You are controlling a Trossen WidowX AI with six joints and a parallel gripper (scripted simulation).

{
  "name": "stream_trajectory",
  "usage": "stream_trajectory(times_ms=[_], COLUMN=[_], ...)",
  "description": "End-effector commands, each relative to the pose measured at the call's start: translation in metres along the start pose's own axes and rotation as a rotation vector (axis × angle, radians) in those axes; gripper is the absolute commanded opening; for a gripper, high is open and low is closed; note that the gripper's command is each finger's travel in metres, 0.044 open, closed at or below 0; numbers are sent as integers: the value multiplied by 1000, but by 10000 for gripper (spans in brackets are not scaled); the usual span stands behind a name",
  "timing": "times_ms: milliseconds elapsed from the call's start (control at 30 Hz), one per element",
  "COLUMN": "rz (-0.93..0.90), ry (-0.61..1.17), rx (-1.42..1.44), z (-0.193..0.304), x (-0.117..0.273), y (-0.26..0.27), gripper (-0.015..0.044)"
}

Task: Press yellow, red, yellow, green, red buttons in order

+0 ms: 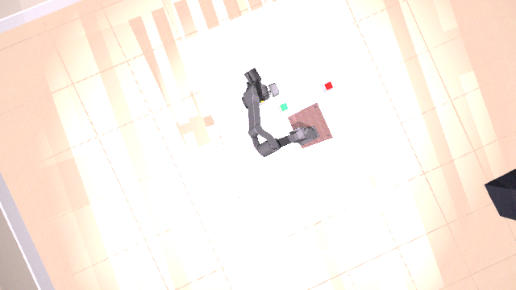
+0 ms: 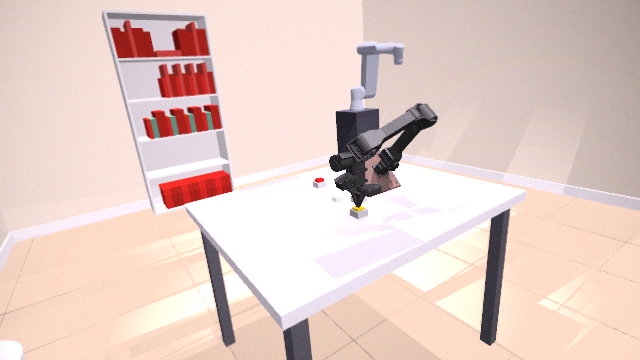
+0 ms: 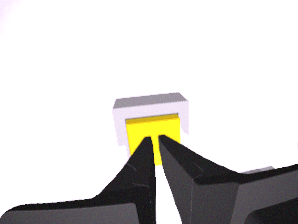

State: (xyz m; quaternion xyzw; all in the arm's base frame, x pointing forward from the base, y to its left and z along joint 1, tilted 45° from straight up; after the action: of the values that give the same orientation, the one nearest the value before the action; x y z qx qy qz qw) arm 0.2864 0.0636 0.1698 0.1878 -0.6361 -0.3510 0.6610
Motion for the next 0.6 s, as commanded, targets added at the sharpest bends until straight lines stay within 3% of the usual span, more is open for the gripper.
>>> stream_trajectory(times_ms=[0,333,567], rz=[0,0,2], ry=[8,8,8], rx=[-5,-5,-6], z=[1,1,1], x=[-2,-2,31], y=[0,0,0], gripper=[20,20,20])
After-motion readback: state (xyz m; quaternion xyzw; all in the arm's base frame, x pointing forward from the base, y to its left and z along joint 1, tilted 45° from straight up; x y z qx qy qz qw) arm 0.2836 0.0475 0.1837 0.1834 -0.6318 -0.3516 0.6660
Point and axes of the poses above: the point midway between the two fingers, 35 mm back from their tips, its own x axis back along the fingers, its own y axis across the jaws, z = x × y, the point moved 7 cm from there along x, back along the fingers, and after that the axes turned 12 degrees about -x, right-handed, at the moved point
